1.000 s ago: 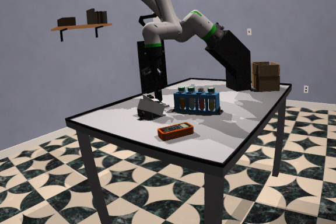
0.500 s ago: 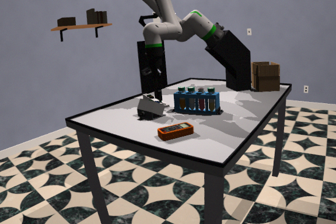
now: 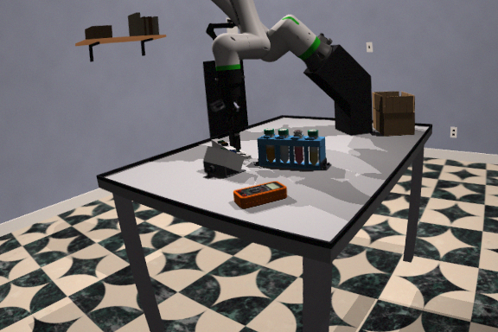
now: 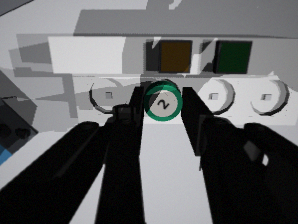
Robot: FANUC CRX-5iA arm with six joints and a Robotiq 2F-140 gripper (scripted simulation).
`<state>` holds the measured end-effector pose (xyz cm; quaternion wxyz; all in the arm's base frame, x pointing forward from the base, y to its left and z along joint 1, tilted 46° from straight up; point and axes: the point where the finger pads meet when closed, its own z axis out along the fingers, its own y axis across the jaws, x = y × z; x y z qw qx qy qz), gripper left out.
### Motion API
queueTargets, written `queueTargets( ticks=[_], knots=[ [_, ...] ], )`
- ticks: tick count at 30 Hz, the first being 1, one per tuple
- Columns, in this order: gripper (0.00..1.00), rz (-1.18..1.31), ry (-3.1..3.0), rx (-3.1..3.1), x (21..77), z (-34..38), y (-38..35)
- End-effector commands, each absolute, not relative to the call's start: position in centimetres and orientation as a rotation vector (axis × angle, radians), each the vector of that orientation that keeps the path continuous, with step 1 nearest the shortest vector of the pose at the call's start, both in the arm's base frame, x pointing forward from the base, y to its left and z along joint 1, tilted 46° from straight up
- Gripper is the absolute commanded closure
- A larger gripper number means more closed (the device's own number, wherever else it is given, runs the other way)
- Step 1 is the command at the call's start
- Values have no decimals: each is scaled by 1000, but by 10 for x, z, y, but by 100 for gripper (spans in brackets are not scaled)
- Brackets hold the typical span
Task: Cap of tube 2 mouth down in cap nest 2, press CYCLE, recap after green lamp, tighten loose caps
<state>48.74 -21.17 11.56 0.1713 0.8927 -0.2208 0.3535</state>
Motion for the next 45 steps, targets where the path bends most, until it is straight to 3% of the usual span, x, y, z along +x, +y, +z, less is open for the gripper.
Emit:
queueTargets(
  ticks=[1,27,28,45],
  knots=[
    [70,1005,-627,2534,488,115,-212],
    [70,1005,-627,2534,493,109,-216],
    [64,1005,-627,2534,493,109,-216],
    [64,1005,-627,2534,485,119,-209]
  ],
)
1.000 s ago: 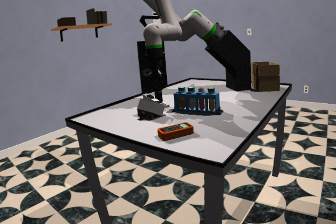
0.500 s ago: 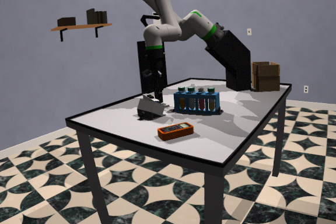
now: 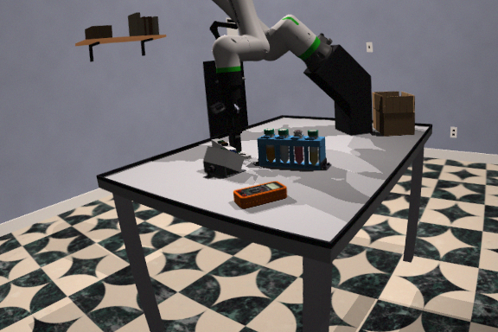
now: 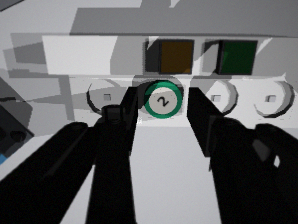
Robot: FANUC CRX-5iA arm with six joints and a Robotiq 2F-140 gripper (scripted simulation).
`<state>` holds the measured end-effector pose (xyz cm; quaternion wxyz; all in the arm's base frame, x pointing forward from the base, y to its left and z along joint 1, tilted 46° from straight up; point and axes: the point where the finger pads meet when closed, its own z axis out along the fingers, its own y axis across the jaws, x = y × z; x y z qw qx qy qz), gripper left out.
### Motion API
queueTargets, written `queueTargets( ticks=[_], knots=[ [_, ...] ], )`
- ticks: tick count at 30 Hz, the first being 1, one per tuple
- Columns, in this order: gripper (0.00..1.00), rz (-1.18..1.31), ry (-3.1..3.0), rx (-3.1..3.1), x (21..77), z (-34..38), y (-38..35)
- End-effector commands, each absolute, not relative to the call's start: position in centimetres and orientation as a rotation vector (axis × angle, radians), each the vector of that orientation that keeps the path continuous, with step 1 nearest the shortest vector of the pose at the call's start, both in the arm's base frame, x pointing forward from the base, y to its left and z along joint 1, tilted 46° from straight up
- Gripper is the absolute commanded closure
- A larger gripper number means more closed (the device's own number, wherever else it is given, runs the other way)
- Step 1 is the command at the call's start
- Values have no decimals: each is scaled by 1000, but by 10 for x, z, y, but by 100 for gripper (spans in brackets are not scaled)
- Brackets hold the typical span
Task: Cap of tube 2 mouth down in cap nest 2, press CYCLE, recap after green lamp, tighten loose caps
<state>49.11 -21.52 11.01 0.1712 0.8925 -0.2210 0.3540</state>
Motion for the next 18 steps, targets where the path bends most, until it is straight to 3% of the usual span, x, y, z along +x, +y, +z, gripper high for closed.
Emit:
queueTargets(
  ticks=[1,18],
  knots=[
    [64,1005,-627,2534,482,123,-207],
    [64,1005,-627,2534,440,174,-172]
  ],
)
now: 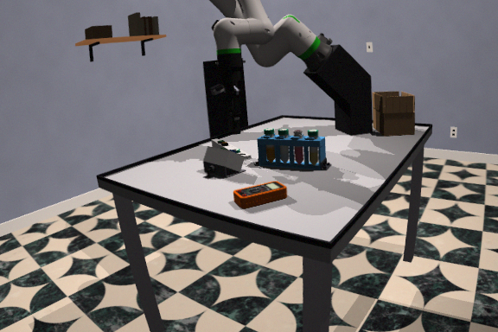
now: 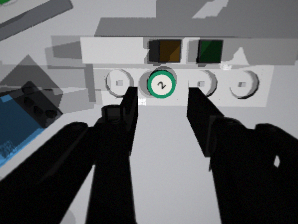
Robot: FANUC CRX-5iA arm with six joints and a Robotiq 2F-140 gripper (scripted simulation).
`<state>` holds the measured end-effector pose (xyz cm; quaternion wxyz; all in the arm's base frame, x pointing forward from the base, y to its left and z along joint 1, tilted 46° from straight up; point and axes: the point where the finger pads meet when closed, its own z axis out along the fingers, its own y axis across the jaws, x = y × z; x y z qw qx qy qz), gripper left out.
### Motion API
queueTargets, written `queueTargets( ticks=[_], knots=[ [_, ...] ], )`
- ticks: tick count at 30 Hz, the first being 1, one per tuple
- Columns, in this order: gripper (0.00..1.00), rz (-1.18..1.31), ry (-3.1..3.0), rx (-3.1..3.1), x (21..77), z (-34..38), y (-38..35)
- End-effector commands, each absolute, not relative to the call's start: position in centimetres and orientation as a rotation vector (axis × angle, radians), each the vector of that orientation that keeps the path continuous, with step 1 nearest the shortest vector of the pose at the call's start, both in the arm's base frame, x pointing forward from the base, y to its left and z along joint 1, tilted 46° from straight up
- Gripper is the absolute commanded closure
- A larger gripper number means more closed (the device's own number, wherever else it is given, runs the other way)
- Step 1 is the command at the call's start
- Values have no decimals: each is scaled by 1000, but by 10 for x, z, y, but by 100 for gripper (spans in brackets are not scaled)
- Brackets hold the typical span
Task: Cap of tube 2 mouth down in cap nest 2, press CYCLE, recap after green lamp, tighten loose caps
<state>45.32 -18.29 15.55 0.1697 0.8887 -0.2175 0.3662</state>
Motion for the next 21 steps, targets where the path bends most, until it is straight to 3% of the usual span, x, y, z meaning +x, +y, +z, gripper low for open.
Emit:
queueTargets(
  ticks=[1,18,19,21],
  knots=[
    [64,1005,-627,2534,437,178,-170],
    [64,1005,-627,2534,416,204,-152],
    [90,1033,-738,2527,423,204,-148],
    [90,1085,-962,2499,437,203,-139]
  ],
)
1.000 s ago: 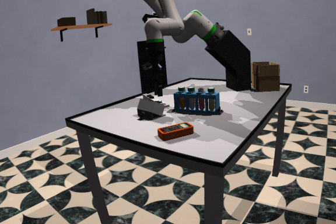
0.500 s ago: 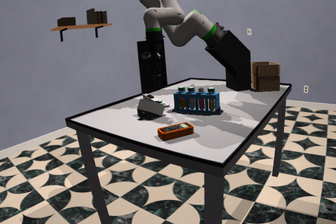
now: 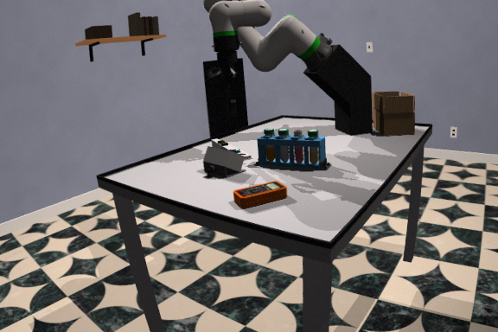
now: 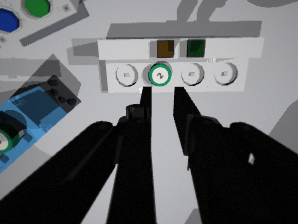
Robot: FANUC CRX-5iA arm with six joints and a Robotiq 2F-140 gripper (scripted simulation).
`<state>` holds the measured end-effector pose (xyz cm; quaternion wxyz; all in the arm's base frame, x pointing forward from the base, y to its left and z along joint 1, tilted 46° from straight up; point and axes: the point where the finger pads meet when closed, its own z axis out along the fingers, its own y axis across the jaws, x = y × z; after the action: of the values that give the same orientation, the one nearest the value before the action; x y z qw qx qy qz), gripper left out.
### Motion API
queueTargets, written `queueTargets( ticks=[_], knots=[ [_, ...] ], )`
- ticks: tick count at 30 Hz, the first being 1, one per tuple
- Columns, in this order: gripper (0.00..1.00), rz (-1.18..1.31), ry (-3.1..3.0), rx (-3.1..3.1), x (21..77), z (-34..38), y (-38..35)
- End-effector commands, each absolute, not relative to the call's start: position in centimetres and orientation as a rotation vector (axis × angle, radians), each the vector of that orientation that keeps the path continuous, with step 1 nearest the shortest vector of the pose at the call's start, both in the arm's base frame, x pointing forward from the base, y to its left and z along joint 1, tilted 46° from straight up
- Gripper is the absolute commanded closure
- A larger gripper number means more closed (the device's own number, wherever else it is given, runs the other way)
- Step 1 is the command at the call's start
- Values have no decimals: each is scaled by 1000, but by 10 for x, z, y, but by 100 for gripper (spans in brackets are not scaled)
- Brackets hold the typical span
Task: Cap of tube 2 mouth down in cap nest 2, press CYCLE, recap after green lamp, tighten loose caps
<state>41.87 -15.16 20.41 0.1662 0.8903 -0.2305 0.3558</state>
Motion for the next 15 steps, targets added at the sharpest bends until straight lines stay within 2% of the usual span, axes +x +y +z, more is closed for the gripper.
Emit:
queueTargets(
  ticks=[1,5,15],
  knots=[
    [90,1100,-1032,2487,444,203,-135],
    [90,1116,-1108,2473,448,202,-132],
    [90,1225,-1775,2259,490,200,-106]
  ],
)
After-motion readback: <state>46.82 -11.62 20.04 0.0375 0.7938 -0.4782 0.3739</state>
